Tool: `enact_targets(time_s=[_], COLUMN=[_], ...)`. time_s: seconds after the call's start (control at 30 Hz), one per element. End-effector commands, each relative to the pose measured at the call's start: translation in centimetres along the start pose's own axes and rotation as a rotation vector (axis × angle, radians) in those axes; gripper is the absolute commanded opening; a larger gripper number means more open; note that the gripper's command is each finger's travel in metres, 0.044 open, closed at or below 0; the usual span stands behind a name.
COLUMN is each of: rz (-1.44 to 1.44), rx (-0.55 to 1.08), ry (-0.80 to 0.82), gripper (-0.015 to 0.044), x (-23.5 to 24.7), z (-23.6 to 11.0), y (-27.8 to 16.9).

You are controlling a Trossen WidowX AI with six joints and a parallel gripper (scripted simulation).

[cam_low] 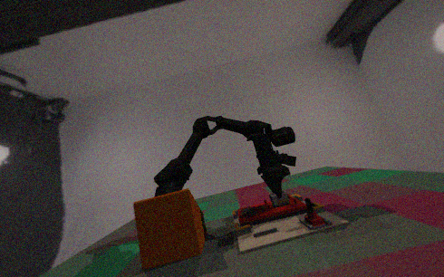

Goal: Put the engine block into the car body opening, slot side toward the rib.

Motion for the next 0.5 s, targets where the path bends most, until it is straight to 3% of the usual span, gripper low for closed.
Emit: enact_targets(time_s=[0.0,0.47], rz=[0.004,0.004], rx=[0.002,0.002], ry=[0.003,0.003], gripper=[0.0158,0.0158], x=[0.04,0.04], z=[0.17,0.49], y=[-0.03,-0.03])
Point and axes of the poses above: the point midway between the two fingers, 35 mm back from their tips, its own z axis out along the fingers, its own x axis across the jaws, y = z × x, the point moved 5 cm from there along -z, back along the fingers, and after that the axes turned 7 degrees about z, right-handed, at the moved point
